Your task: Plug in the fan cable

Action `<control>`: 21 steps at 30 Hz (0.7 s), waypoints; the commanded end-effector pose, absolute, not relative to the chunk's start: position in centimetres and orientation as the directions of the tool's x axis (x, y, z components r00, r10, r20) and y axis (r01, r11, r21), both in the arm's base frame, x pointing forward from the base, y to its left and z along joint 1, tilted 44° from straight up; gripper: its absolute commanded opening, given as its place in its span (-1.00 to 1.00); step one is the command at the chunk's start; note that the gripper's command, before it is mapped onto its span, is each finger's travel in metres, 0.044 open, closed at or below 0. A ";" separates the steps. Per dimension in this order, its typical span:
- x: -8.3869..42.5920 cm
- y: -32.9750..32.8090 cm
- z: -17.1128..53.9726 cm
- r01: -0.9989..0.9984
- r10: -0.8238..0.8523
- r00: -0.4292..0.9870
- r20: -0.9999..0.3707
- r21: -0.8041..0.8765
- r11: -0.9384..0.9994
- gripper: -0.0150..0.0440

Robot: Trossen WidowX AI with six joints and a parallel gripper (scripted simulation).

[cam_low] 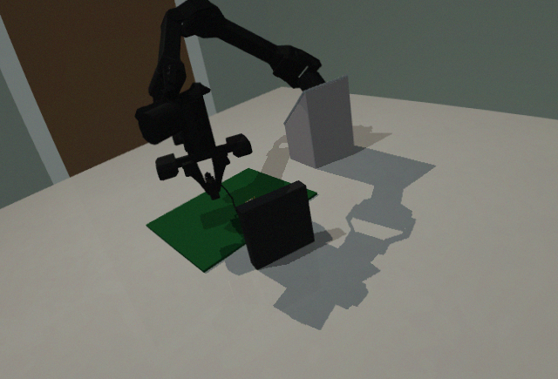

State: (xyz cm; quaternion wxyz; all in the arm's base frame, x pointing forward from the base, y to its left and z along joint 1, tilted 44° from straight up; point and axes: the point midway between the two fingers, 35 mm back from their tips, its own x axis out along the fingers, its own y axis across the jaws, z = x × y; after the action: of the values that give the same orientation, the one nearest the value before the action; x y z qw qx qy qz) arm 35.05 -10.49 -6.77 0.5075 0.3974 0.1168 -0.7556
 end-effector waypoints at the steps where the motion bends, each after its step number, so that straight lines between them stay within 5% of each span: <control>1: 34.8 -10.1 -6.9 0.906 -0.671 -0.171 -0.722 0.153 -0.395 -0.49; 21: 33.0 -8.7 -7.8 0.946 -0.670 -0.171 -0.723 -0.311 0.094 -0.49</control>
State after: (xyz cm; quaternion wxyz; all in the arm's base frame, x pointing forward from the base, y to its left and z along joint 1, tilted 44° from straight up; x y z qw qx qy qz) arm 33.32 -9.02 -7.57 0.6101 0.2048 0.3638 -0.6734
